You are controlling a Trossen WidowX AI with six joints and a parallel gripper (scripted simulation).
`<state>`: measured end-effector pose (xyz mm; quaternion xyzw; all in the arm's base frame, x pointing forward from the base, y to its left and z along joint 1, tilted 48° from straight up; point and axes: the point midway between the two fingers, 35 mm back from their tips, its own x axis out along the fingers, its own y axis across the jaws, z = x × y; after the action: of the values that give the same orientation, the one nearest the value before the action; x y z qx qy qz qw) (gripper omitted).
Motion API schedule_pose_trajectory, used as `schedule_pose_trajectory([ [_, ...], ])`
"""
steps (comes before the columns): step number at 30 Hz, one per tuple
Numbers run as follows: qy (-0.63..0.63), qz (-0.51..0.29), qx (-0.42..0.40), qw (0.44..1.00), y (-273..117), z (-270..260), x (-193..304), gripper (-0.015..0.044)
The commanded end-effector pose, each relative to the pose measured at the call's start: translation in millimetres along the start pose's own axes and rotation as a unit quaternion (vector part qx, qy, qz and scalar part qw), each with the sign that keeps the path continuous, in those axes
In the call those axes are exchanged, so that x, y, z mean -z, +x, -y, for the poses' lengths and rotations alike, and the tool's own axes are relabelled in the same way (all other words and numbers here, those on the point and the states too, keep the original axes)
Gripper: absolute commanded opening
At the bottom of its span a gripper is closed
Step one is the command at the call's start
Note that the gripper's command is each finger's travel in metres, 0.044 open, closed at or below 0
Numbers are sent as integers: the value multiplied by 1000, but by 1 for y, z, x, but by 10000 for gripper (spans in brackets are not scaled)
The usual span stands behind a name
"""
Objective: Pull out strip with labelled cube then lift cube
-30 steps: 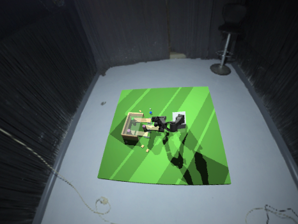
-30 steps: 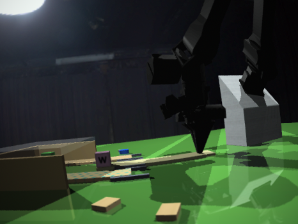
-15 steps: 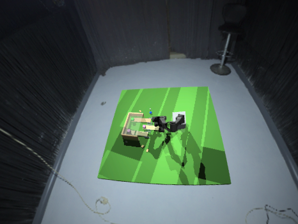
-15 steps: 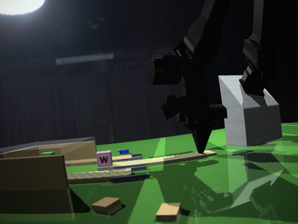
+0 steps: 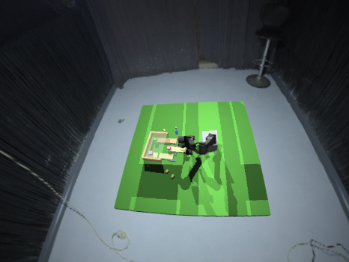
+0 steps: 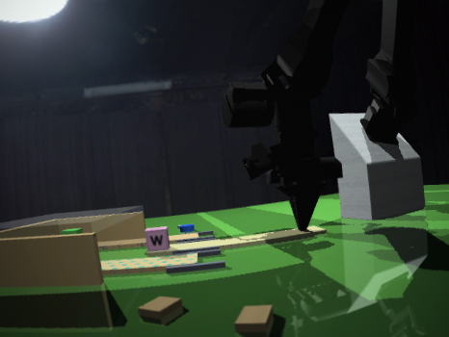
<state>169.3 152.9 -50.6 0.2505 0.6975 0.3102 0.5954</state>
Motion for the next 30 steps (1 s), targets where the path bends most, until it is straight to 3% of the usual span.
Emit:
schedule_pose_trajectory([
  [1,8,-15,0,1000,3,0,11,0],
  [8,7,-14,1,1000,-40,0,-3,0],
  [14,8,-14,1,1000,-42,-1,0,0],
  [30,-12,-13,0,1000,-42,-3,-59,420],
])
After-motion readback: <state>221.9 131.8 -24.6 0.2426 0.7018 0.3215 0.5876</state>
